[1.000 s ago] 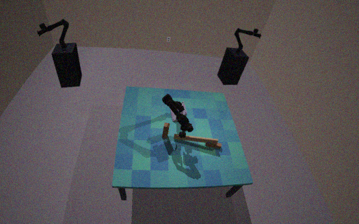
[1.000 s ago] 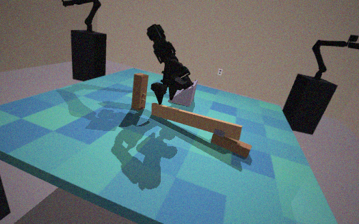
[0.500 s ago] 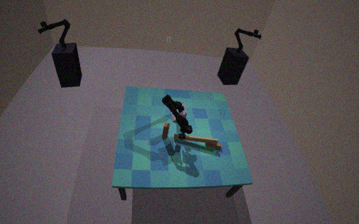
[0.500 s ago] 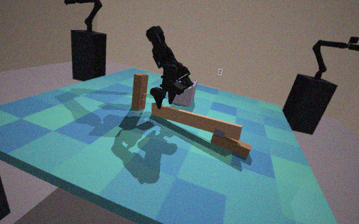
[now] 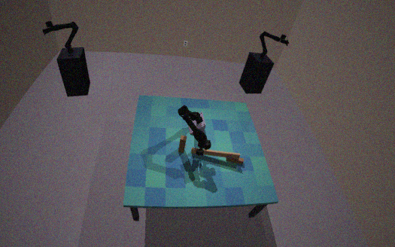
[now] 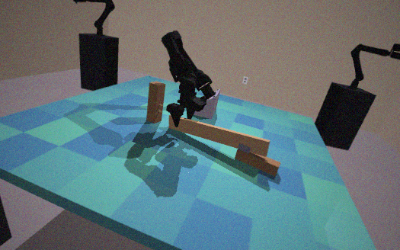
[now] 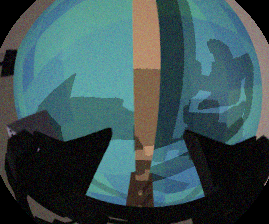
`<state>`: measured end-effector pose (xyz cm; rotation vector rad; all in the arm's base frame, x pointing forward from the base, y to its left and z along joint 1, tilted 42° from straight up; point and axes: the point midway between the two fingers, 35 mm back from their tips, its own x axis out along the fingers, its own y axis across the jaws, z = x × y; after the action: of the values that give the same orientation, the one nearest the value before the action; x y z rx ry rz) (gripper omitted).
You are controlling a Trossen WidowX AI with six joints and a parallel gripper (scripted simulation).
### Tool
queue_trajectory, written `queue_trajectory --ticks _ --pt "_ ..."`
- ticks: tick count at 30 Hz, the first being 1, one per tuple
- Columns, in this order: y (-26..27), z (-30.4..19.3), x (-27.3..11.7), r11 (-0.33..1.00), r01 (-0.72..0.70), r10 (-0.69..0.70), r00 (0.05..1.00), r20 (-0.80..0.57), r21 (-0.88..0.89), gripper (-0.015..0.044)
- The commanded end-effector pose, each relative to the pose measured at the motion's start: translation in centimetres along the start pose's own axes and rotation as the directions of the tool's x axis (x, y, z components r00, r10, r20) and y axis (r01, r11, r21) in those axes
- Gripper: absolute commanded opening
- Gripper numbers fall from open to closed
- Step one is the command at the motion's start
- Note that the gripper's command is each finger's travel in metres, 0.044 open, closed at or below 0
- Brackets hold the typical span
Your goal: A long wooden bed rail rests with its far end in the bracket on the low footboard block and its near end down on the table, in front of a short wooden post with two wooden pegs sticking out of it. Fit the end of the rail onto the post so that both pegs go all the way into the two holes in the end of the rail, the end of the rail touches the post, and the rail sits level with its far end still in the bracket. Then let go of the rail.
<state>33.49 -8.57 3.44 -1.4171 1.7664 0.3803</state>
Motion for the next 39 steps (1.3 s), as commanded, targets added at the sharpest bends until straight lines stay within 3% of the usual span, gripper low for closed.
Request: queue_trajectory --ticks 1,13,28,39 --pt "0.4 0.0 1.1 1.000 -0.010 0.010 1.000 -0.010 -0.012 0.0440" --pt "0.5 -0.1 2.6 1.000 -0.009 0.009 1.000 -0.012 -0.012 0.0440" --pt "0.5 -0.1 2.6 1.000 -0.009 0.009 1.000 -0.012 -0.012 0.0046" --pt "0.5 -0.1 2.6 1.000 -0.009 0.009 1.000 -0.012 -0.012 0.0000"
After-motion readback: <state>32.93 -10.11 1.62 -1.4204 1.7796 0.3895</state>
